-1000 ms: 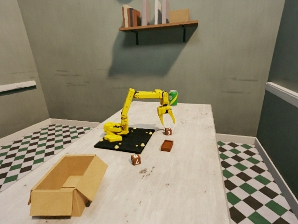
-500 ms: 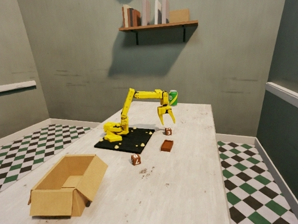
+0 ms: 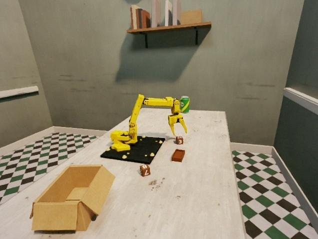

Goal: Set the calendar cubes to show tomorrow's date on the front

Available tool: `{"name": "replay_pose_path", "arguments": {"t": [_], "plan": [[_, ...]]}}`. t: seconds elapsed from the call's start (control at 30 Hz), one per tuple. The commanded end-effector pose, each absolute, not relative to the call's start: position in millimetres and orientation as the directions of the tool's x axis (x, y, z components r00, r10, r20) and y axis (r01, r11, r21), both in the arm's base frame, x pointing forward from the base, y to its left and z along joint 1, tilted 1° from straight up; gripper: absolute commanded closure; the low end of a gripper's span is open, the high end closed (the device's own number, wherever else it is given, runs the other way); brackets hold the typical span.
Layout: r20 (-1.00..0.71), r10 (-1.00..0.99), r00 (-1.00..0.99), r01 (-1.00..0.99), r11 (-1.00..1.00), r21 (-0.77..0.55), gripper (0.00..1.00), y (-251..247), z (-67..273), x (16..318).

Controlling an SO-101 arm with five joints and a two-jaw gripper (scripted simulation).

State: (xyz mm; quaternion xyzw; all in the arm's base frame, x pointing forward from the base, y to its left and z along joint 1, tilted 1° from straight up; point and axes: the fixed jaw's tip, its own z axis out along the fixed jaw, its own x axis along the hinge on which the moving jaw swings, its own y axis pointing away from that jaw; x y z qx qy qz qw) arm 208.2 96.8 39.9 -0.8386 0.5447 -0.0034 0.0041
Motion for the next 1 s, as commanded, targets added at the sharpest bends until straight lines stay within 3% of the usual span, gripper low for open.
{"name": "replay_pose_path", "arguments": {"t": [0.0,0.97], "plan": [[0.000,-0.914,0.405,-0.914,-0.405,0.010,0.65,94,33,207],[0.000,-0.914,0.405,-0.914,-0.405,0.010,0.65,94,2,206]]}}
